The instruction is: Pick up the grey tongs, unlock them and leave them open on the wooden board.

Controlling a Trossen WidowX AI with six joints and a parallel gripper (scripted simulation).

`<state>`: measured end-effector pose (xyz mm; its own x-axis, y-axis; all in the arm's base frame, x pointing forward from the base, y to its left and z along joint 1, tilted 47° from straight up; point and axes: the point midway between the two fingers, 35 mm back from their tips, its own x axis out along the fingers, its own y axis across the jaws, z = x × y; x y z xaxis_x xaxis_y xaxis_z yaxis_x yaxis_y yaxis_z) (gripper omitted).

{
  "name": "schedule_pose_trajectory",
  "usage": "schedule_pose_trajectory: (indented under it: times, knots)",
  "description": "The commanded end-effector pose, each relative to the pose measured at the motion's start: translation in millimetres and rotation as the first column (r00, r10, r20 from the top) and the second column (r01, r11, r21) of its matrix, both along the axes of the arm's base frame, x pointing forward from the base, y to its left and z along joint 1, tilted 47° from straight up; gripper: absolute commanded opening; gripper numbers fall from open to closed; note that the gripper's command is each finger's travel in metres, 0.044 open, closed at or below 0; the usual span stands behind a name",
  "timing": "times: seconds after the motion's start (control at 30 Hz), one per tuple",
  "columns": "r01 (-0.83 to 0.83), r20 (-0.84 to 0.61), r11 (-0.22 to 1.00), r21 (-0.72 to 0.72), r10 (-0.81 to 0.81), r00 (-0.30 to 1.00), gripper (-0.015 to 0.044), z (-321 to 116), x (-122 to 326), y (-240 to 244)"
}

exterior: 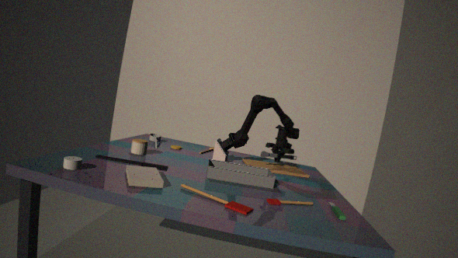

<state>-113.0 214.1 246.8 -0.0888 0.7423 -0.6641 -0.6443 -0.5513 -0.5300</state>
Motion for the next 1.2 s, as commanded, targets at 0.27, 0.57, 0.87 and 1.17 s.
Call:
schedule_pose_trajectory:
  times: [0.27, 0.57, 0.87, 1.17]
  knots:
    - [0.000, 0.000, 1.000, 0.000, 0.000, 1.000, 0.0060, 0.0, 0.0, 0.2]
    - [0.000, 0.000, 1.000, 0.000, 0.000, 1.000, 0.0296, 0.0, 0.0, 0.2]
    - [0.000, 0.000, 1.000, 0.000, 0.000, 1.000, 0.0440, 0.0, 0.0, 0.2]
    - [-0.019, 0.001, 1.000, 0.003, 0.019, 1.000, 0.0440, 55.7, -30.4, -1.1]
